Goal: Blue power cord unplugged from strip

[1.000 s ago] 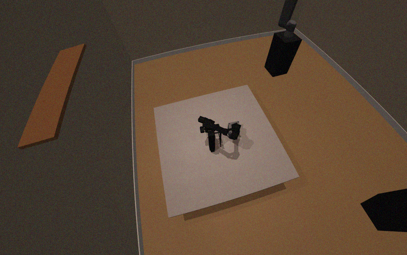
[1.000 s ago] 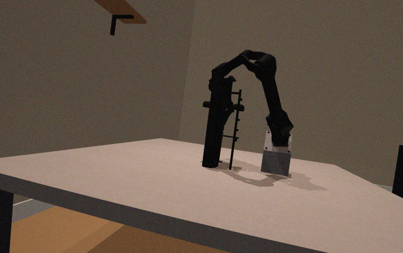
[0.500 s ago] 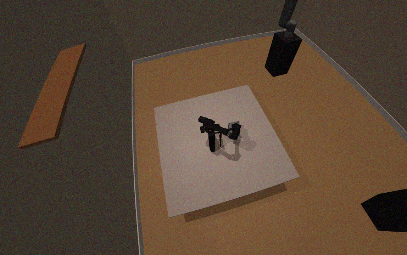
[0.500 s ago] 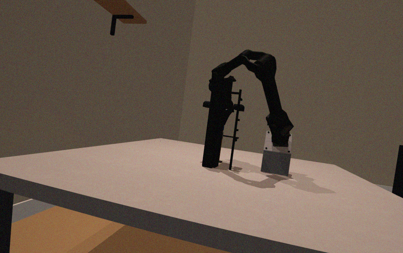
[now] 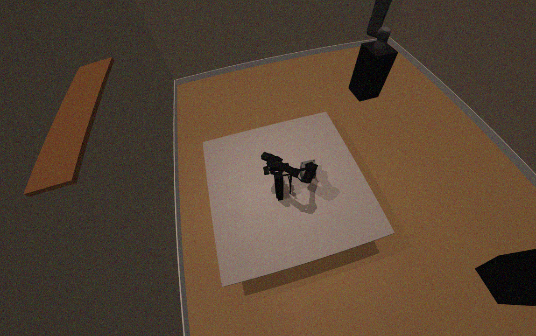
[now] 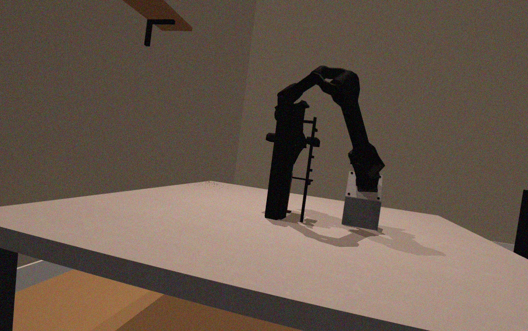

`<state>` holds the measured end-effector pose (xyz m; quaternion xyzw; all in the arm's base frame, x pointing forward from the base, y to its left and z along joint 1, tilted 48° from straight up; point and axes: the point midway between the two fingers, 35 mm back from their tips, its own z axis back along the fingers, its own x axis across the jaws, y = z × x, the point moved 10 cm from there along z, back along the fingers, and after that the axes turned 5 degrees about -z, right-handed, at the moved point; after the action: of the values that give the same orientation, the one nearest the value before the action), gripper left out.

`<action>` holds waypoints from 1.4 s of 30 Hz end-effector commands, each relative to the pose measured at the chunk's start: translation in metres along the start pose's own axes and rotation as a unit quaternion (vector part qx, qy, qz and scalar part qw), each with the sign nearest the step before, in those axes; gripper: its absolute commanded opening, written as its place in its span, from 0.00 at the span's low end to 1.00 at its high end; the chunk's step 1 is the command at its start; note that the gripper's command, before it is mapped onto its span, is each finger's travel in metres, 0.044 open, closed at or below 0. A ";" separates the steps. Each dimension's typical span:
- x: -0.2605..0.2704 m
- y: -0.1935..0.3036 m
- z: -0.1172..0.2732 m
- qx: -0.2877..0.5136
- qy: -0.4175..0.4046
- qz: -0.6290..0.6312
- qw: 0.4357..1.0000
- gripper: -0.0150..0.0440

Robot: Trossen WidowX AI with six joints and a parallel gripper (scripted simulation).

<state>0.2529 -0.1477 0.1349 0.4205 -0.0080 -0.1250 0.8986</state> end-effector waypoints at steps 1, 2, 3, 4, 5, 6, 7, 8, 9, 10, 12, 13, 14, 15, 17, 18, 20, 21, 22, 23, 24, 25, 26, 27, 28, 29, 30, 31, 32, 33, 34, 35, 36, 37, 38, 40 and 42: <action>0.003 -0.022 0.007 -0.026 -0.004 -0.006 1.000 0.25; 0.003 -0.024 0.007 -0.026 -0.004 -0.006 1.000 0.25; 0.003 -0.026 0.007 -0.026 -0.004 -0.006 1.000 0.25; 0.003 -0.027 0.008 -0.027 -0.004 -0.006 1.000 0.25; 0.003 -0.029 0.008 -0.027 -0.004 -0.006 1.000 0.25; 0.003 -0.030 0.008 -0.027 -0.004 -0.006 1.000 0.25; 0.003 -0.032 0.009 -0.027 -0.005 -0.006 1.000 0.25; 0.003 -0.034 0.009 -0.027 -0.005 -0.006 1.000 0.25; 0.003 -0.035 0.010 -0.027 -0.005 -0.006 1.000 0.25; 0.003 -0.037 0.010 -0.027 -0.005 -0.006 1.000 0.25; 0.003 -0.040 0.011 -0.027 -0.005 -0.007 1.000 0.25; 0.002 -0.038 0.009 -0.026 -0.005 -0.007 1.000 0.30; 0.002 -0.035 0.008 -0.025 -0.004 -0.007 1.000 0.34; 0.001 -0.032 0.006 -0.024 -0.004 -0.007 1.000 0.39; 0.000 -0.030 0.005 -0.024 -0.004 -0.007 1.000 0.48; 0.000 -0.030 0.005 -0.024 -0.004 -0.007 1.000 0.52; 0.000 -0.030 0.005 -0.024 -0.004 -0.007 1.000 0.61; 0.000 -0.030 0.005 -0.024 -0.004 -0.007 1.000 0.65; 0.000 -0.030 0.005 -0.024 -0.004 -0.007 1.000 0.70; 0.000 -0.030 0.005 -0.024 -0.004 -0.007 1.000 0.74; 0.000 -0.030 0.005 -0.024 -0.004 -0.007 1.000 0.79; 0.000 -0.030 0.005 -0.024 -0.004 -0.007 1.000 0.83; 0.001 -0.033 0.006 -0.024 -0.004 -0.007 1.000 0.88; 0.001 -0.037 0.007 -0.024 -0.005 -0.007 1.000 0.92; 0.002 -0.043 0.009 -0.025 -0.005 -0.007 1.000 0.97; 0.003 -0.051 0.011 -0.025 -0.005 -0.007 1.000 1.00; 0.004 -0.060 0.014 -0.026 -0.005 -0.007 1.000 1.00; 0.004 -0.070 0.016 -0.026 -0.005 -0.007 1.000 1.00; 0.005 -0.080 0.019 -0.026 -0.005 -0.007 1.000 1.00; 0.004 -0.087 0.020 -0.026 -0.005 -0.007 1.000 1.00; 0.004 -0.090 0.021 -0.025 -0.005 -0.007 1.000 1.00; 0.004 -0.090 0.021 -0.025 -0.005 -0.007 1.000 1.00; 0.004 -0.090 0.021 -0.025 -0.005 -0.007 1.000 1.00; 0.004 -0.090 0.021 -0.025 -0.005 -0.007 1.000 1.00; 0.004 -0.090 0.021 -0.025 -0.005 -0.007 1.000 1.00; 0.004 -0.090 0.021 -0.025 -0.005 -0.007 1.000 1.00; 0.004 -0.090 0.021 -0.025 -0.005 -0.007 1.000 1.00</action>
<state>0.2344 -0.2172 0.0808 0.3988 -0.0065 -0.1364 0.9068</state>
